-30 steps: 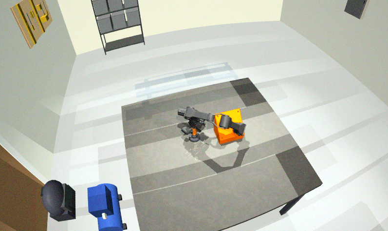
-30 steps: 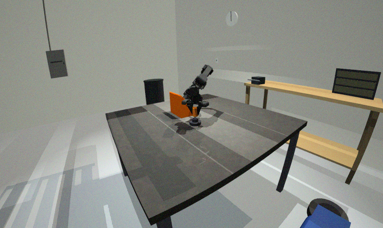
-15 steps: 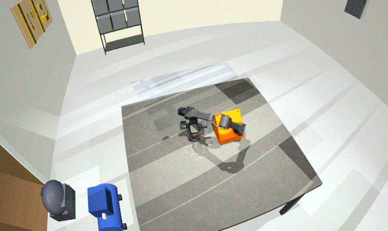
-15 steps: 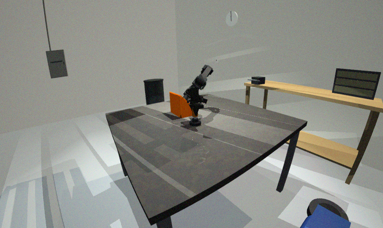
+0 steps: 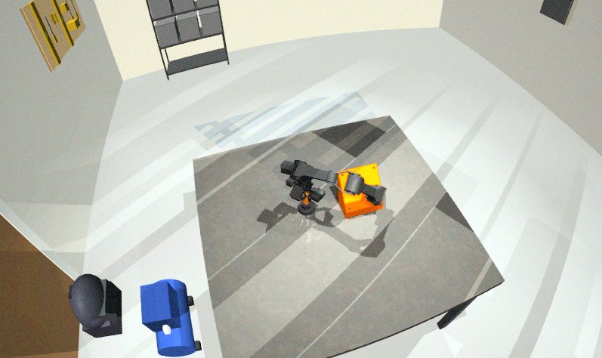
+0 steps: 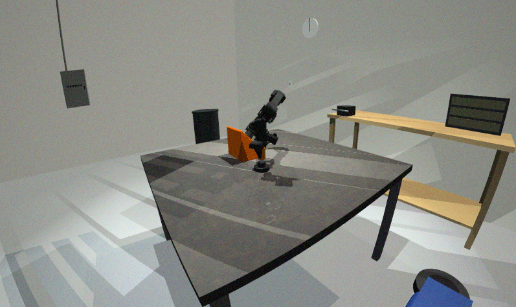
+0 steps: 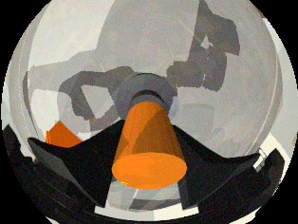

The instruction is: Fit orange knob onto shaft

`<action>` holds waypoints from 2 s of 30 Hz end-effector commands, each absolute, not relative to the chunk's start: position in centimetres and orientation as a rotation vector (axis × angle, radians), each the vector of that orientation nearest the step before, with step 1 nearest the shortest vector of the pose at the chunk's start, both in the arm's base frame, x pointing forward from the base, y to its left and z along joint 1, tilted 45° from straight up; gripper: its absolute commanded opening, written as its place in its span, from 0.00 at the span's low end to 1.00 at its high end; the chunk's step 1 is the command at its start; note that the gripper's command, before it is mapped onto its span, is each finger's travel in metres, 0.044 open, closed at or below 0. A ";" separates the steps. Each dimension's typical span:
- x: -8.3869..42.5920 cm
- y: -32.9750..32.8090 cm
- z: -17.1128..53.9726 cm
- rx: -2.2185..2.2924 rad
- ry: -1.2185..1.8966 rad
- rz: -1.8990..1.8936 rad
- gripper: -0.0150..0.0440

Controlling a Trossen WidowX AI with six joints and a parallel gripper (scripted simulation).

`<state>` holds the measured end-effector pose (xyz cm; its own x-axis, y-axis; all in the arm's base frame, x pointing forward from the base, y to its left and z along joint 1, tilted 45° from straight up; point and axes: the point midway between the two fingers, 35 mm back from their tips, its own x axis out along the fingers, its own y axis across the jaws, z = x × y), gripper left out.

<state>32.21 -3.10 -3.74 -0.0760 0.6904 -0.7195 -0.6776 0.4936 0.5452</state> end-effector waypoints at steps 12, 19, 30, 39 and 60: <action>32.2 -3.0 -3.9 0.063 1.233 1.088 0.25; 32.2 -3.0 -3.9 0.063 1.233 1.088 0.25; 32.2 -3.2 -3.6 0.063 1.233 1.088 0.25; 32.2 -3.2 -3.6 0.215 1.338 0.962 0.25; 32.2 -2.9 -3.9 0.223 1.343 0.956 0.25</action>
